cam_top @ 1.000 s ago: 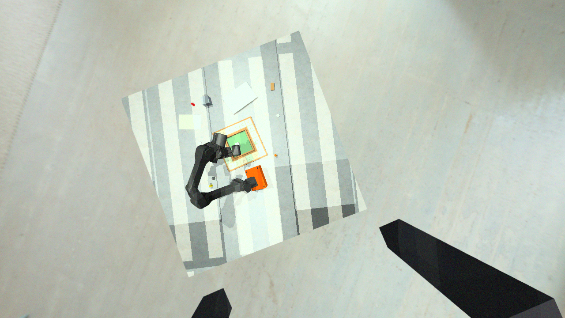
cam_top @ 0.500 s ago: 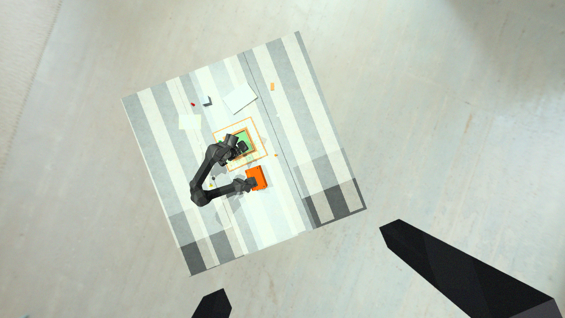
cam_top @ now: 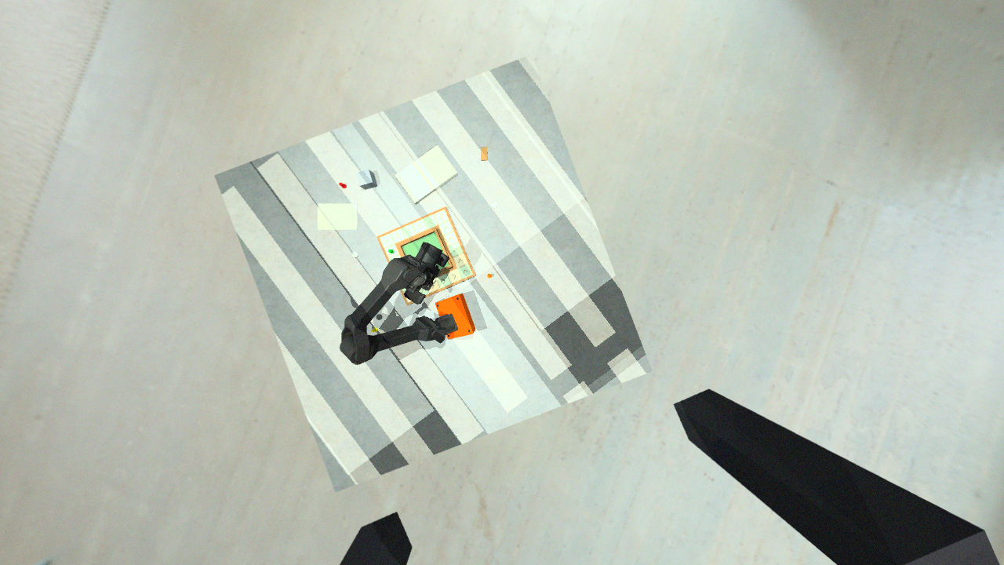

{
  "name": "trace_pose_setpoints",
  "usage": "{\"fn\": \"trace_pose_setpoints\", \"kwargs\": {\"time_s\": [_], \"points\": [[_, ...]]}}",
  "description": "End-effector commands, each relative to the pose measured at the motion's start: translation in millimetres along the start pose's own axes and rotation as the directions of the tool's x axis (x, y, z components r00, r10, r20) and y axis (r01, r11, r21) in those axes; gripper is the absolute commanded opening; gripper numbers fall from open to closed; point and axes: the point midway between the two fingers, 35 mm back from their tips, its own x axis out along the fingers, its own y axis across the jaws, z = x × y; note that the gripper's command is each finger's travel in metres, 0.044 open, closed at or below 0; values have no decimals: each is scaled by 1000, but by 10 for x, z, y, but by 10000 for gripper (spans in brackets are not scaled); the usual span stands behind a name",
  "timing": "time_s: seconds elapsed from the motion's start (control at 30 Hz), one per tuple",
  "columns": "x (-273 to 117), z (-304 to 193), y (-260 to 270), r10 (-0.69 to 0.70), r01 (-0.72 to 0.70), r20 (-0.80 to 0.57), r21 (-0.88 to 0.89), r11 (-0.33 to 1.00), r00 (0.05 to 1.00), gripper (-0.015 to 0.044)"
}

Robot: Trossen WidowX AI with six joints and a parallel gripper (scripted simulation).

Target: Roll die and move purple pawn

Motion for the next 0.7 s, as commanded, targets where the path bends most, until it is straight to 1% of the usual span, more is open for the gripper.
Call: {"fn": "trace_pose_setpoints", "kwargs": {"time_s": [0.0,0.27,0.47,0.67], "points": [[73,-119,-11,10,-11,-6,-111,994,1000,0],[188,-301,-8,23,-24,-5,-307,951,1000,0],[212,-305,-9,24,-24,-5,-311,950,1000,0],[426,-303,-7,23,-24,-5,-311,950,1000,0]]}}
